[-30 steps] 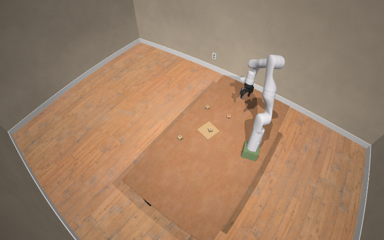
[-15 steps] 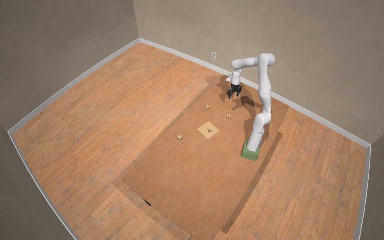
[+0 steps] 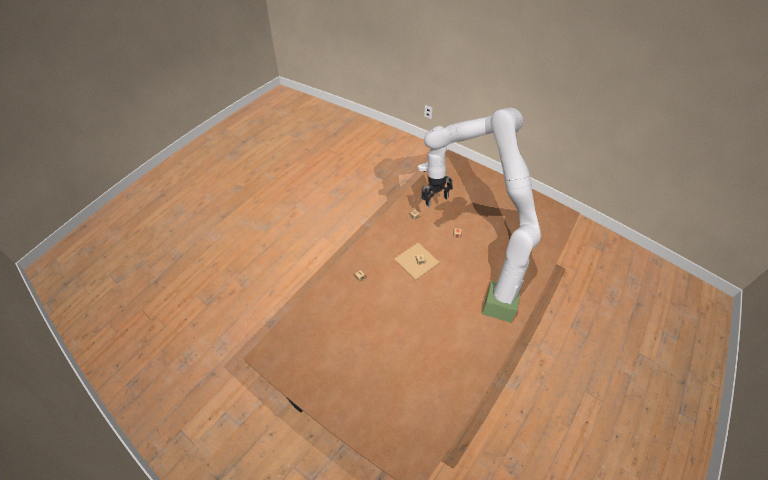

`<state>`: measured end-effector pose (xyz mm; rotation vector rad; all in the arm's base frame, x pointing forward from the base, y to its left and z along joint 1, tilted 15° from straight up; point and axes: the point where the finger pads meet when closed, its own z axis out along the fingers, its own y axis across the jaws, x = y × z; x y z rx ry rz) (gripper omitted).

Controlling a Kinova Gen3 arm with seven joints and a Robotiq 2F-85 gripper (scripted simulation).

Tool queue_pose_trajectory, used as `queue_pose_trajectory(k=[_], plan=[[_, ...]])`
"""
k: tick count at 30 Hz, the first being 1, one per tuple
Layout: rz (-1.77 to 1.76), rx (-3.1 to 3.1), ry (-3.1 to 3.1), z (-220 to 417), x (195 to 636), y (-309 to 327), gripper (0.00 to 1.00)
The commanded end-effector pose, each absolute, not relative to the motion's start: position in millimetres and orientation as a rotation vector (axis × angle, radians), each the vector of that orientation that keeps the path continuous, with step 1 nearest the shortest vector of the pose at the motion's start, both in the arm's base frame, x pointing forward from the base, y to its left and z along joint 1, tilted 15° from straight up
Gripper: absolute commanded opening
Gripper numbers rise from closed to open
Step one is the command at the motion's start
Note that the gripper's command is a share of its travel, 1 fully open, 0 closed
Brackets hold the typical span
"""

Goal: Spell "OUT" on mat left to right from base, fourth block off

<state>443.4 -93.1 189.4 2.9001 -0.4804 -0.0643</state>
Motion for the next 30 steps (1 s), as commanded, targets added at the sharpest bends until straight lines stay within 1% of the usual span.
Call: queue_pose_trajectory(k=[1,7,9,15,24,26,30], plan=[[-0.079,2.892,-0.407,169,463,-49,1.0],[-0.031,2.858,-0.423,145,488,17,1.0],[-0.031,2.858,-0.423,145,488,17,1.0],[0.025,2.838,-0.445,121,501,84,1.0],[0.103,2.829,-0.49,88,502,178,1.0],[0.103,2.829,-0.49,88,502,178,1.0],[0.131,2.83,-0.512,75,497,214,1.0]])
